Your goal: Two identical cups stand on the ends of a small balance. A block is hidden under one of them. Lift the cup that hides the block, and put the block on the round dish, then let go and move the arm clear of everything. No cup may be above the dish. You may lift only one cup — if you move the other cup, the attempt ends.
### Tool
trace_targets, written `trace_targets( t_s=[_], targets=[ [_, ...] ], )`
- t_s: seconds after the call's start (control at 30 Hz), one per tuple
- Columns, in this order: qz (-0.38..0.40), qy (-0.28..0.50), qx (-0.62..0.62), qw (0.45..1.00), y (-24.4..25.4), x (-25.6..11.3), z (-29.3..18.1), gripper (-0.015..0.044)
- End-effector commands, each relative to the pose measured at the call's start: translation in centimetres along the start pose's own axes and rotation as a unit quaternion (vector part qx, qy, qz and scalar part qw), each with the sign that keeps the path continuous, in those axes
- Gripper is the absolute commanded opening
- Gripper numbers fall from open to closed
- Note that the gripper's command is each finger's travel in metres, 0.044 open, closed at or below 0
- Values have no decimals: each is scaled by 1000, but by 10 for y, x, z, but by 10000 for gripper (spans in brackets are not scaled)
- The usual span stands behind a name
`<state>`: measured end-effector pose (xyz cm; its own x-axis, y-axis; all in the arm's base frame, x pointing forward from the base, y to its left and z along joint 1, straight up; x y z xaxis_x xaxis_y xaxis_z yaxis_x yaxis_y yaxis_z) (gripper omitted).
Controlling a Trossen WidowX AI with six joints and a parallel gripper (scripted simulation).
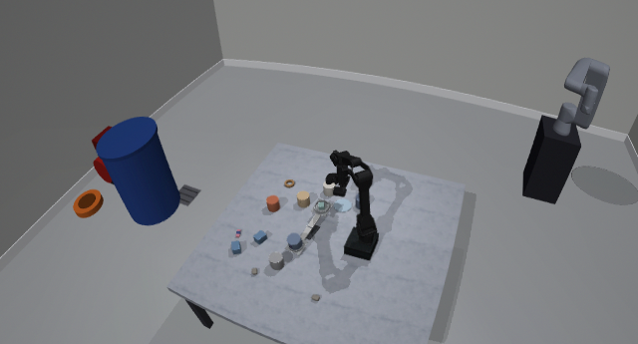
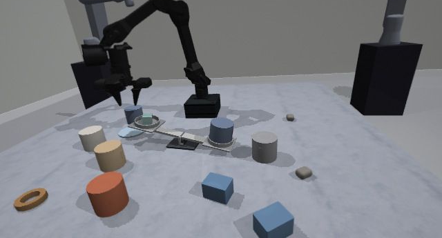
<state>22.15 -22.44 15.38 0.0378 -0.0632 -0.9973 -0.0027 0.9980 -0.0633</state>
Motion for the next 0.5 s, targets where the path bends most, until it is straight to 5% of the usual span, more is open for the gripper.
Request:
trace_targets(
  t_s=[0.0,0.47],
  targets=[
    [3,-1,65,998,8,-3,10,260],
    [14,-6,300,954,43,-13,43,260]
  ],
)
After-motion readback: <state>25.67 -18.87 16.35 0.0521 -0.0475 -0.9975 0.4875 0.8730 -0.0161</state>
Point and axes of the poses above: the point midway between the two fingers, 35 mm back from their tips, its own x axis out along the fingers, its own y axis across the jaws, z = x × y, the point moved 7 cm from there along -x, back along the fingers, and after that the axes turned 10 degrees about x, right-handed, at the moved point
